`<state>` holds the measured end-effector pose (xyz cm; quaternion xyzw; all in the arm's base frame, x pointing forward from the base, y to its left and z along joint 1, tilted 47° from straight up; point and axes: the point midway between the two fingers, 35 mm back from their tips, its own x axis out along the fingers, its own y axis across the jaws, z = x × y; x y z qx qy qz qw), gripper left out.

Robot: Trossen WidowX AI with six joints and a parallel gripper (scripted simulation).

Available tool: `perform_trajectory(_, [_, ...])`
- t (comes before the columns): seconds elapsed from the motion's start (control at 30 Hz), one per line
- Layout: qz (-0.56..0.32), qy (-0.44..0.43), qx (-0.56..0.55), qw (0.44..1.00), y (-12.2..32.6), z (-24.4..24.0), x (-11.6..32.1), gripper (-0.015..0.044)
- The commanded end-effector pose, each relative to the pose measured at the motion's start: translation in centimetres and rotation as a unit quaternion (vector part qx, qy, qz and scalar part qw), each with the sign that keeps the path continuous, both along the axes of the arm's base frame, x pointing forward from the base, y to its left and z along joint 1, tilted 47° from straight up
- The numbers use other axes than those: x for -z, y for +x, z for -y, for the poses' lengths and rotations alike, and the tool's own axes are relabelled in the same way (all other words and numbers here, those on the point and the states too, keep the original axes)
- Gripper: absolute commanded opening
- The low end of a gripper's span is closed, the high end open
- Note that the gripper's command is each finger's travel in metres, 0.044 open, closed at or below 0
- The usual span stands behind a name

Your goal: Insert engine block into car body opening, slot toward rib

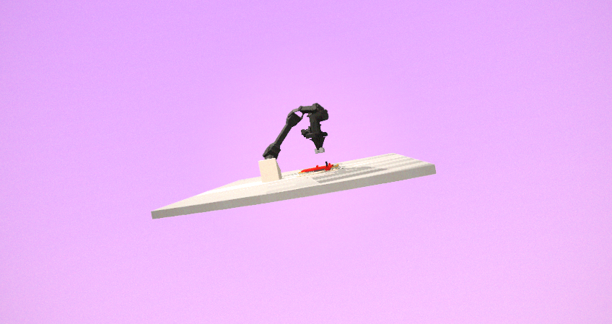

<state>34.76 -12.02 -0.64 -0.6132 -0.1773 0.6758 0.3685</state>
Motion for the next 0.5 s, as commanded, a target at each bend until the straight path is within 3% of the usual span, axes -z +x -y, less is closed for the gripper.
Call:
perform_trajectory(0.0, [0.055, -0.003, -0.049, 0.997, 0.2, -0.7, -0.6, 0.0000])
perform_trajectory(0.47, [0.223, -0.014, -0.214, 0.951, 0.6, -3.3, -1.9, 0.0000])
